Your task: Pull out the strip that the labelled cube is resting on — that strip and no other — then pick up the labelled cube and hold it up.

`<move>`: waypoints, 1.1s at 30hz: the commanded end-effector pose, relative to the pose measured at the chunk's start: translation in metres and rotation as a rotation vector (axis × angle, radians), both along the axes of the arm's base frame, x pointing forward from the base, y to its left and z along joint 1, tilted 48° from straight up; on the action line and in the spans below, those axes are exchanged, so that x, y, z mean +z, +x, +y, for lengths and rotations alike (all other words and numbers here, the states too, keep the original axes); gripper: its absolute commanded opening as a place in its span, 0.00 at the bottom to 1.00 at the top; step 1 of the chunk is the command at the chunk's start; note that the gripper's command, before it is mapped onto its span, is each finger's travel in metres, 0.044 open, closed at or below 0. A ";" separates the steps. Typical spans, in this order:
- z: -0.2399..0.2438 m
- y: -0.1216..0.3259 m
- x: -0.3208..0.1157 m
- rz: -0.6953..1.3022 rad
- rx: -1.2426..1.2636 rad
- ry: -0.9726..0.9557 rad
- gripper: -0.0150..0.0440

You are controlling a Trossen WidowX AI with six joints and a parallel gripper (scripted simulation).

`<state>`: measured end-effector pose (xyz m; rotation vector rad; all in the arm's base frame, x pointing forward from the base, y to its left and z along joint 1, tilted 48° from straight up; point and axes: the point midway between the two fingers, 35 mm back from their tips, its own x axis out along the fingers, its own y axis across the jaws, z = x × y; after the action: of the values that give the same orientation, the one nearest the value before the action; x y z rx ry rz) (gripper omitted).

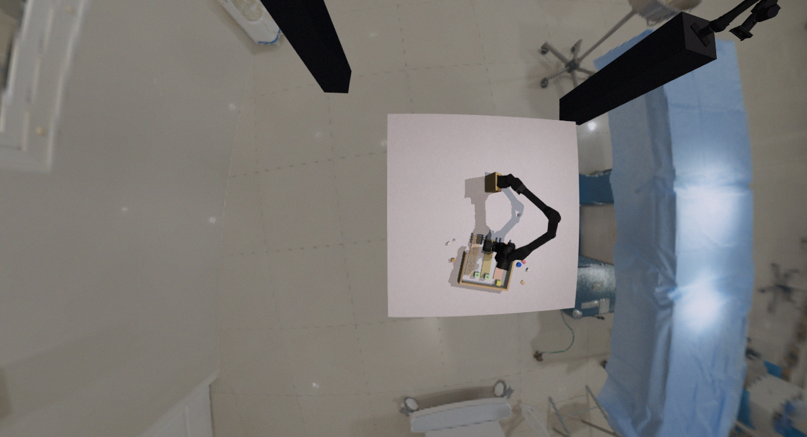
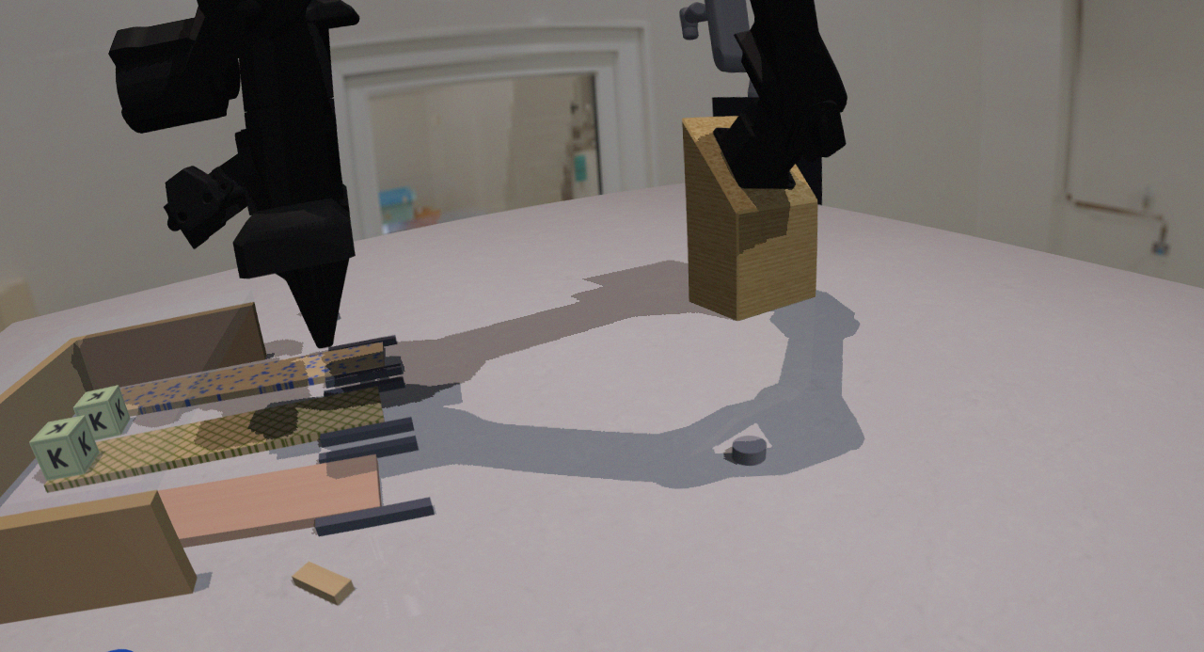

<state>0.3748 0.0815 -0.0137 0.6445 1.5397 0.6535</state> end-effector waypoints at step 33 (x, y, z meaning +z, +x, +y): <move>0.035 -0.005 -0.033 0.013 -0.003 0.007 0.25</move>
<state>0.3710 0.1155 -0.0457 0.6488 1.5458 0.6544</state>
